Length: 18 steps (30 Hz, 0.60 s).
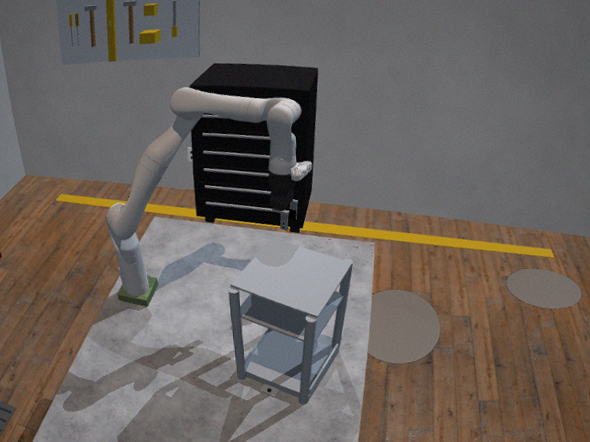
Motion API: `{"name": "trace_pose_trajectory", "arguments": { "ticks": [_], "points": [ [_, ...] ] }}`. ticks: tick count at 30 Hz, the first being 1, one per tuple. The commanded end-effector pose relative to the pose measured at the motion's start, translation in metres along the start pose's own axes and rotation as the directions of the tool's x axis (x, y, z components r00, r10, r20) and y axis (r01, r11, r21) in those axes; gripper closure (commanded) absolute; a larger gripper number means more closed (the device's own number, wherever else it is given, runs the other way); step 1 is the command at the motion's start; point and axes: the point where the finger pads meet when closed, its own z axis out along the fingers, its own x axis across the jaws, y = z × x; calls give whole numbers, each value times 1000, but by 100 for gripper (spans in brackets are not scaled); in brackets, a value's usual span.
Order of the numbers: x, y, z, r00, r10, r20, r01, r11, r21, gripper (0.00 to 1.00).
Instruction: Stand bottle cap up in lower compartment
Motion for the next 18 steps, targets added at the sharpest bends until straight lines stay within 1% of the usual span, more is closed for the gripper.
{"name": "trace_pose_trajectory", "arguments": {
  "ticks": [1, 12, 18],
  "points": [
    [0, 0, -1, 1000, 0, 1, 0, 1000, 2, 0],
    [0, 0, -1, 1000, 1, 0, -1, 1000, 5, 0],
    [0, -1, 0, 1000, 7, -6, -7, 1000, 24, 0]
  ]
}}
